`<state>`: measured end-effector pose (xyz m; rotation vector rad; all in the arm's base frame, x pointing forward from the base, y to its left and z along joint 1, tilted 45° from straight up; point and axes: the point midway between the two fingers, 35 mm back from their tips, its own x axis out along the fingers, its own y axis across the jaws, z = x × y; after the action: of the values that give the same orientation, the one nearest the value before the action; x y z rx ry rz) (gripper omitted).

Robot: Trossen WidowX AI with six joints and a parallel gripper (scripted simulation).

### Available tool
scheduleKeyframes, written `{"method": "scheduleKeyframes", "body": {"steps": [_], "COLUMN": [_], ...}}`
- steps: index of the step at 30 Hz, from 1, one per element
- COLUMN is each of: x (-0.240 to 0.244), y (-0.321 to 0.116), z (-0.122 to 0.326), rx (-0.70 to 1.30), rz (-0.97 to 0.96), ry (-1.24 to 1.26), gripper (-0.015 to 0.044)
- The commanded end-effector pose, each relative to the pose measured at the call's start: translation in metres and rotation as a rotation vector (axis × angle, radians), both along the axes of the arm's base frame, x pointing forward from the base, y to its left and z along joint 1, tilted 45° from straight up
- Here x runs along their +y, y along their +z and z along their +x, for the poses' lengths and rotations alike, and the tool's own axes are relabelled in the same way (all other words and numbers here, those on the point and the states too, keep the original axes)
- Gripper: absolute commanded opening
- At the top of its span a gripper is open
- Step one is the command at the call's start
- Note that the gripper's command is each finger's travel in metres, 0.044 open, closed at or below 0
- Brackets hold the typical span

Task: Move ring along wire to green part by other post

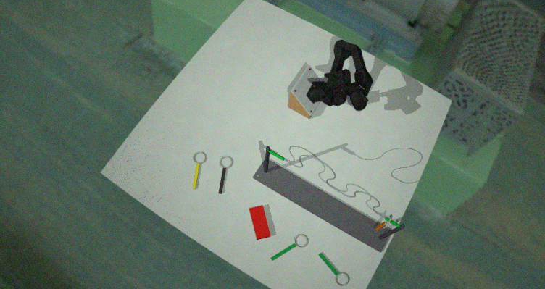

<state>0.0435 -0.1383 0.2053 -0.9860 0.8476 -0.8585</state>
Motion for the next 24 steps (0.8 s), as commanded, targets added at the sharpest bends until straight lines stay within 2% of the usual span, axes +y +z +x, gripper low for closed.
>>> {"method": "scheduleKeyframes", "body": {"steps": [1,9,24], "x": [0.000,0.015,0.084], "y": [0.001,0.049,0.134], "z": [0.001,0.041,0.139], "rx": [-0.005,-0.210,-0.594], "rz": [0.002,0.100,0.377], "ry": [0.002,0.085,0.251], "gripper": [0.0374,0.0164,0.0160]}}
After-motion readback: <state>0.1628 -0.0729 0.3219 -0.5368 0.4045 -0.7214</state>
